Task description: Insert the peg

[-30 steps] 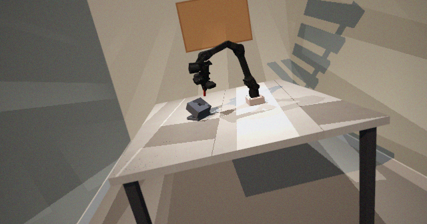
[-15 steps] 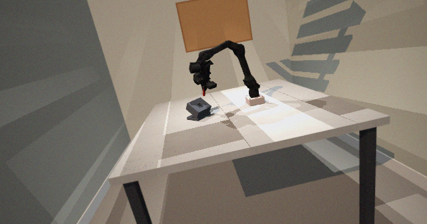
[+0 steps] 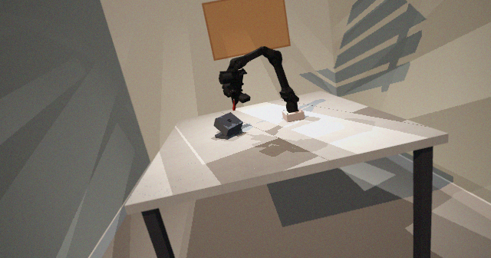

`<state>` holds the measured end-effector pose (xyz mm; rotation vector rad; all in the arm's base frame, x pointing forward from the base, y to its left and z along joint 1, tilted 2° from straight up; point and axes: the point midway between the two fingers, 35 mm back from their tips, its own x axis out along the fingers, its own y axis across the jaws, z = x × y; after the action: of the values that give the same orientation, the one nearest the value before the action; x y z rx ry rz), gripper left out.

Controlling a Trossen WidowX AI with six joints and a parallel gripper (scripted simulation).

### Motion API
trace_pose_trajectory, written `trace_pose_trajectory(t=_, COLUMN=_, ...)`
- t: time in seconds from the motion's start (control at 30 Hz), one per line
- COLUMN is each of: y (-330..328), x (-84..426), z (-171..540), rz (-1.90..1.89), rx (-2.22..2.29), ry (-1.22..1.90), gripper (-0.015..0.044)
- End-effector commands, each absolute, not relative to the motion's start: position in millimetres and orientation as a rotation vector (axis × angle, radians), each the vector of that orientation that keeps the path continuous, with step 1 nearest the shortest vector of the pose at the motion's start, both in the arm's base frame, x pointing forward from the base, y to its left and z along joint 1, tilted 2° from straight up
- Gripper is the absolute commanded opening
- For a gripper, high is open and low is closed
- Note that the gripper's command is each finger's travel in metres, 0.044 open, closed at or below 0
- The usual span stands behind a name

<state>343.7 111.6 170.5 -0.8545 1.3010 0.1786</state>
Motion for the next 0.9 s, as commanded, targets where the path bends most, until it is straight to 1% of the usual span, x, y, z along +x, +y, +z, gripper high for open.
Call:
trace_pose_trajectory(t=0.0, y=118.1, x=344.2, z=174.9, rz=0.177, rx=-0.867, ry=1.28, gripper=0.0)
trace_pose_trajectory(t=0.87, y=157.9, x=335.8, z=186.9, rz=0.205, rx=-0.96, ry=1.19, gripper=0.0)
